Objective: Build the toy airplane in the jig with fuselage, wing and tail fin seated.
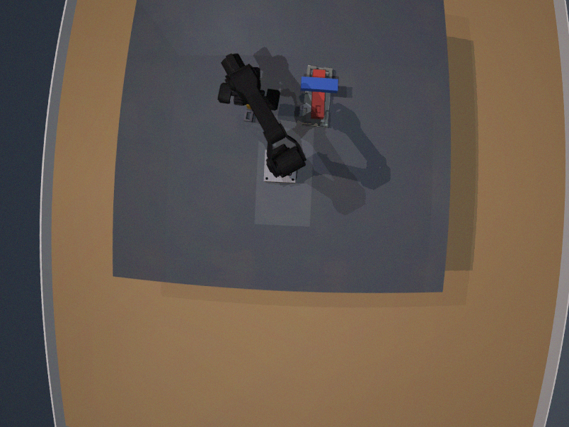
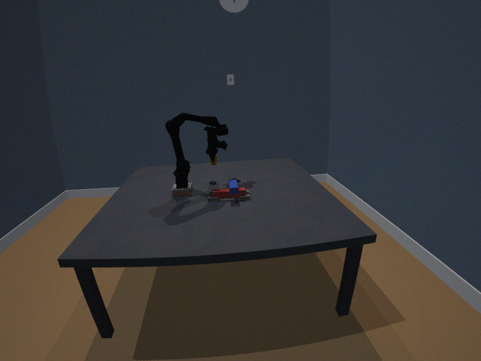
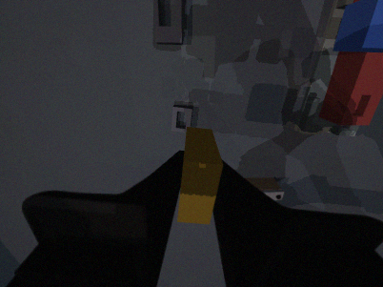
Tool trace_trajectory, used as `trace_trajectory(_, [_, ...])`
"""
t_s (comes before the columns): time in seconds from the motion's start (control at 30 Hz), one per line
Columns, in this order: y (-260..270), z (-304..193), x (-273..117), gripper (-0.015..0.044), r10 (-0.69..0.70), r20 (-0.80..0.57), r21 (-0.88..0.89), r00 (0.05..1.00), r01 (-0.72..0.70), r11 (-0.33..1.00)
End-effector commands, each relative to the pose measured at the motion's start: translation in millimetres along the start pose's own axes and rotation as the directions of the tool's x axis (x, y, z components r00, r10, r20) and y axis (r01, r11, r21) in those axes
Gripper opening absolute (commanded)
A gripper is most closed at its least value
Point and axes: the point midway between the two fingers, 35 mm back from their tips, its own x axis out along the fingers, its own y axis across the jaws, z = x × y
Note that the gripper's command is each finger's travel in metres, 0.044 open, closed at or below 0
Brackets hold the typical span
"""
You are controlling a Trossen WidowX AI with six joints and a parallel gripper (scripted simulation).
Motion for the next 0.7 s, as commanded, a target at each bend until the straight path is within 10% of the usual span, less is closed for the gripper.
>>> trace_trajectory(0.0, [-10,8,3,0.0000,0.002,-0.001,-0.011,1.000,-0.002,1.000])
trace_trajectory(0.67, [-65,39,15,0.0000,-0.002,0.002,-0.040,1.000,0.002,0.999])
